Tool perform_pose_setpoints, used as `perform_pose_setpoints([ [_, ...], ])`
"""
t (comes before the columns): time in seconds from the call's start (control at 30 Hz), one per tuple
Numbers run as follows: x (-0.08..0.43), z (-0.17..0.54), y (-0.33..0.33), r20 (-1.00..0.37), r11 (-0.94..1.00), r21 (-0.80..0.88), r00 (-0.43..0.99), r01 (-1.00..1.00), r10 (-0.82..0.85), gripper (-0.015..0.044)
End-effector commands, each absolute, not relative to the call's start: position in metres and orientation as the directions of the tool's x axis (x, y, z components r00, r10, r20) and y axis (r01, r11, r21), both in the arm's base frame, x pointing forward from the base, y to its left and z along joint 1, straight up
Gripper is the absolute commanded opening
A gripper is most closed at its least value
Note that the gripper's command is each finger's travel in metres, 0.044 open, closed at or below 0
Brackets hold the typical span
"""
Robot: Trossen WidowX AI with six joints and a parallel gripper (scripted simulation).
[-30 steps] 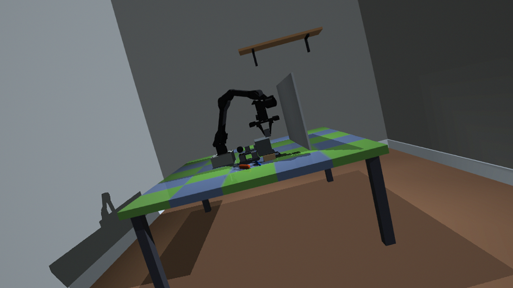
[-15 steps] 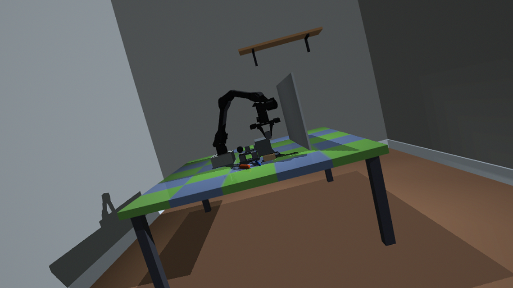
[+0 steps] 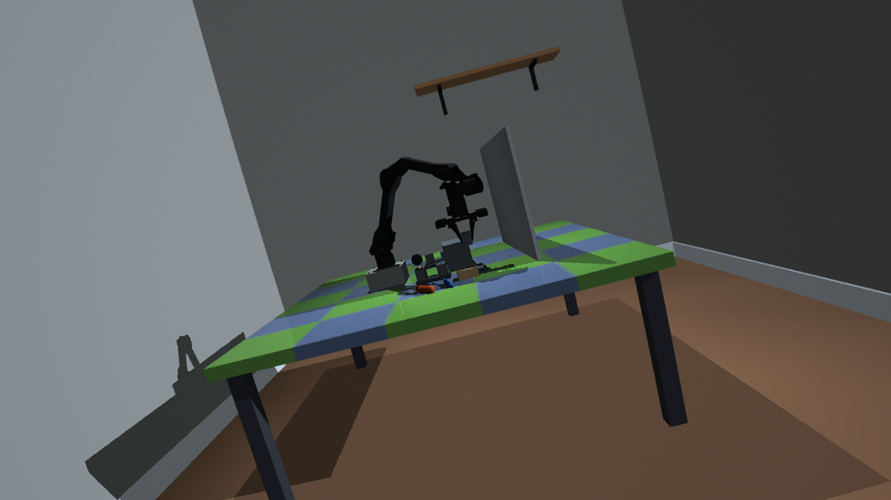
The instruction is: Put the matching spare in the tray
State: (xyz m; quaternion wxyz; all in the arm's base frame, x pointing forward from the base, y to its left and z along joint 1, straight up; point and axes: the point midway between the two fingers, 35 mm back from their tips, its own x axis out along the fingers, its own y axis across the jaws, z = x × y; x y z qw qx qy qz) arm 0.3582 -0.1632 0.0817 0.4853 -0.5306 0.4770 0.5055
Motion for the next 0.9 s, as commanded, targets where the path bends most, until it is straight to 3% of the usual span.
perform_pose_setpoints([
  [0.0,0.357,0.076,-0.163,-1.0,-0.079,-0.026,0.027,-0.997,-0.013,0.0],
  [0.87,0.357,0.052,-0.163,-1.0,-0.079,-0.025,0.027,-0.997,-0.013,0.0],
])
